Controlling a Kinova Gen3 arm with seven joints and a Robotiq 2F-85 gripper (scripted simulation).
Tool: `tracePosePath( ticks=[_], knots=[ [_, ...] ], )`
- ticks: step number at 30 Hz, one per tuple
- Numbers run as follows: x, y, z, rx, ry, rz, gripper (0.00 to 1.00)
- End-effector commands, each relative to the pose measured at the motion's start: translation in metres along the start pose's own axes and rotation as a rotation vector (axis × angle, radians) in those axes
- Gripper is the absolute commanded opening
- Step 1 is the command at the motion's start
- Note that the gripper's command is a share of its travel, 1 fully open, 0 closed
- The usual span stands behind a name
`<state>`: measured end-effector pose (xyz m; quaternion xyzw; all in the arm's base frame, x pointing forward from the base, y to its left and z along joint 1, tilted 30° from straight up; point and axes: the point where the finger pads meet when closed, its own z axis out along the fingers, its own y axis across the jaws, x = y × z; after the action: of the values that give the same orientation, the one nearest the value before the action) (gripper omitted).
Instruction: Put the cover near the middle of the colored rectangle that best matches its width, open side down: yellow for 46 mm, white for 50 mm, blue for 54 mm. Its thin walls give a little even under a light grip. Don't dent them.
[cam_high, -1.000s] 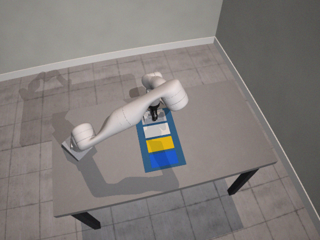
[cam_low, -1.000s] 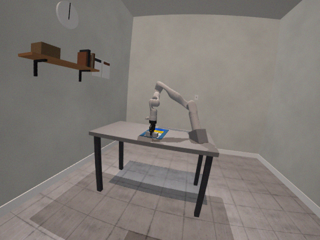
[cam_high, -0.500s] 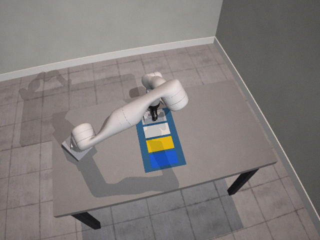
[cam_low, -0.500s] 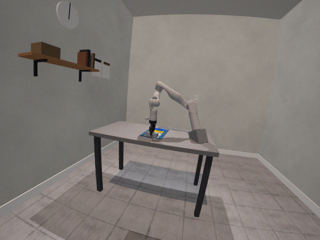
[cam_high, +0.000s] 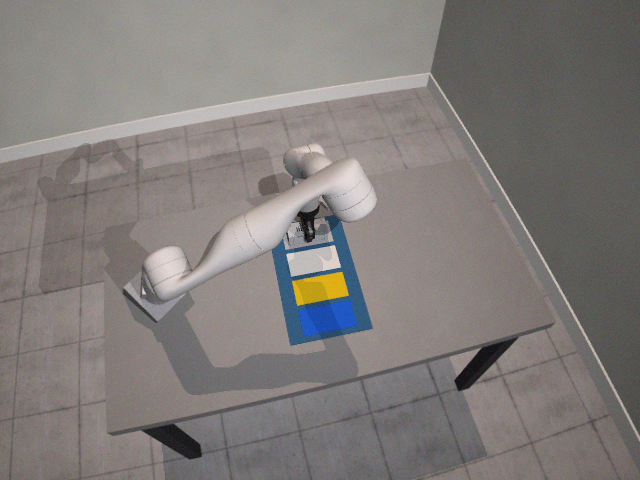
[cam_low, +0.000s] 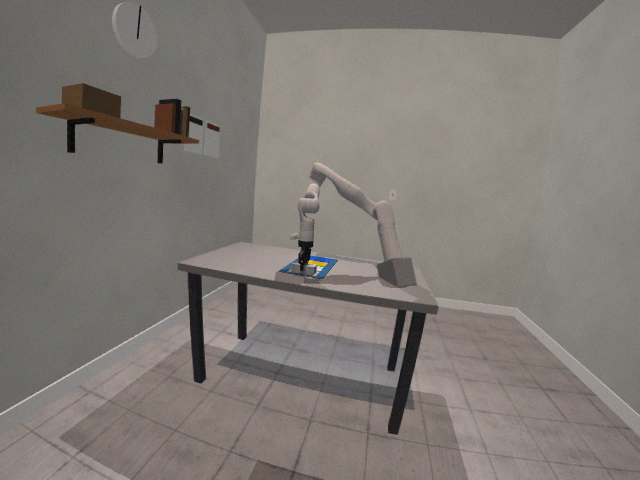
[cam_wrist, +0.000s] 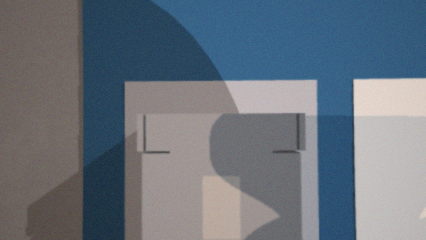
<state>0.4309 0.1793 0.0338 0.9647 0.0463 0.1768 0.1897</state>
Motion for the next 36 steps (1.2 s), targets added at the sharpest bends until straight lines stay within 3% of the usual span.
tracePosePath(
  ticks=[1, 36],
  knots=[
    [0.000, 0.000, -0.001, 0.001, 0.001, 0.000, 0.00],
    [0.000, 0.000, -0.057, 0.001, 0.001, 0.000, 0.00]
  ],
)
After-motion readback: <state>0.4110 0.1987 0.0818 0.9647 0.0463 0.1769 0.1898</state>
